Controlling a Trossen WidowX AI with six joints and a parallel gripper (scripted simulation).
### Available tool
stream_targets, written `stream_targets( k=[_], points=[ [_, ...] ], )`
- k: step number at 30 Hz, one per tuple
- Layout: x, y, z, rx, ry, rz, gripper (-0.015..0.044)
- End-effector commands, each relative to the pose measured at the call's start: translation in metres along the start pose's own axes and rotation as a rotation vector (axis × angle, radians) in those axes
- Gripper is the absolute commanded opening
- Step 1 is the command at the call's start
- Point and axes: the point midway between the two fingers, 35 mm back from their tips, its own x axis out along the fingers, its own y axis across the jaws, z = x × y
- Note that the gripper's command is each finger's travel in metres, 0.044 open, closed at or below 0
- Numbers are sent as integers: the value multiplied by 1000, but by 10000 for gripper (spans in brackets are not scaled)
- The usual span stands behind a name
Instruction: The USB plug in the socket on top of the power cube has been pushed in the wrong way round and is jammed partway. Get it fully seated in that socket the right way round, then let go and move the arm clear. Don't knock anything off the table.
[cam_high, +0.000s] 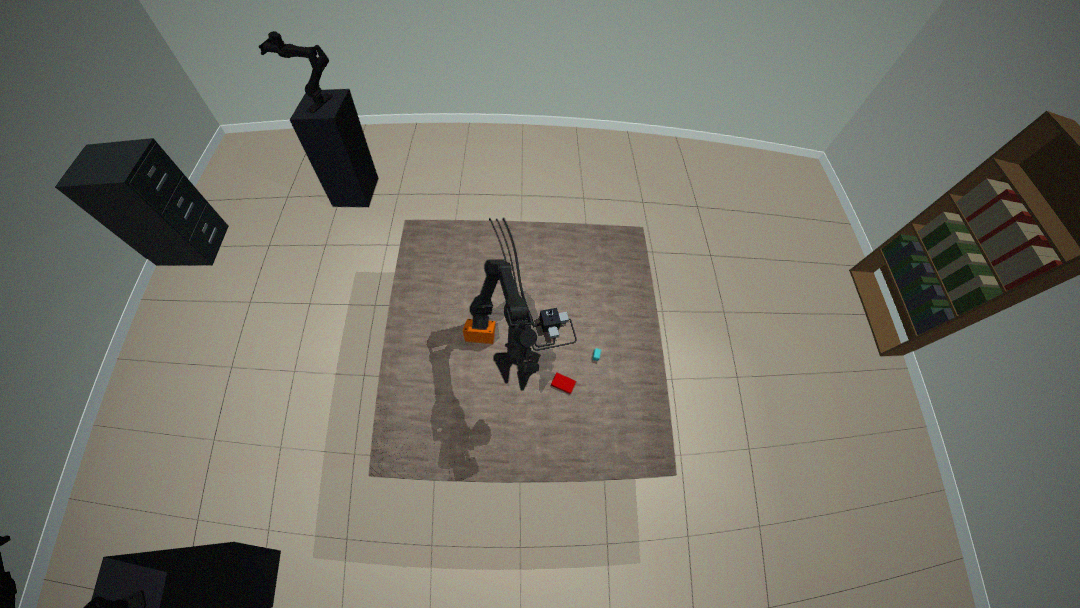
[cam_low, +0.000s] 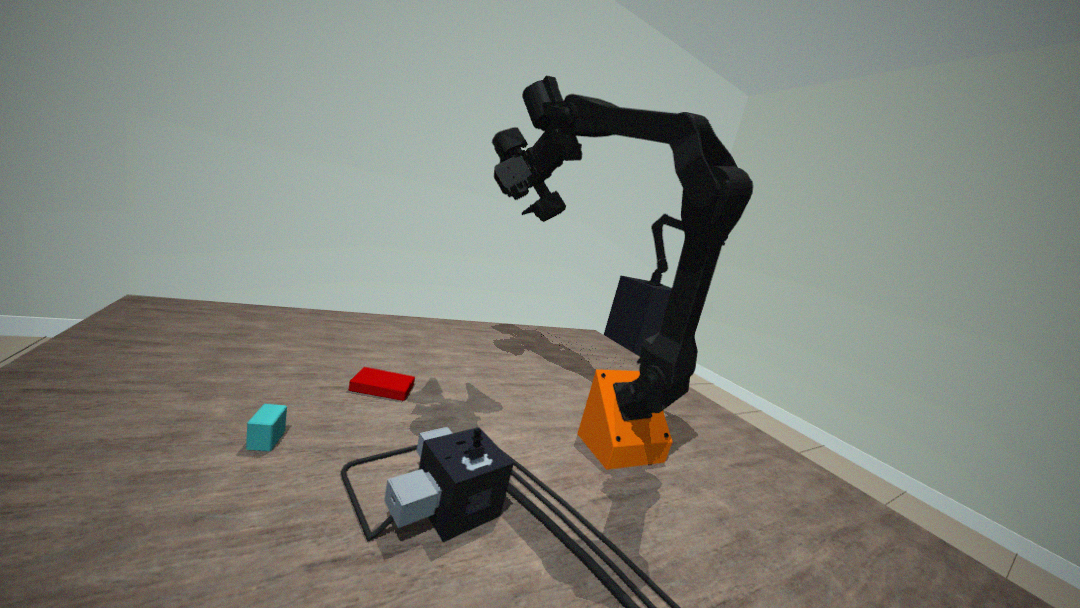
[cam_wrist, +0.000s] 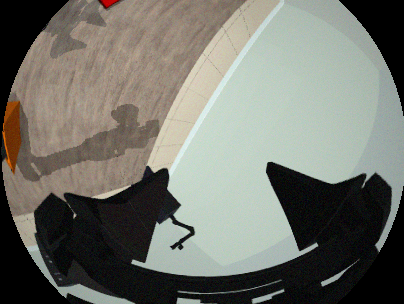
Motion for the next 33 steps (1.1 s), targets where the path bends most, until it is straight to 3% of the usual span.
stream_targets(
  k=[1, 9, 18, 23, 33],
  points=[
    [-20, 5, 72, -168, -149, 21, 440],
    [-78, 55, 217, -524, -473, 100, 440],
    [-167, 165, 335, -896, -840, 251, 440],
    [-219, 238, 364, -1073, -1029, 360, 440],
    [-219, 244, 361, -1082, -1039, 366, 440]
  ],
)
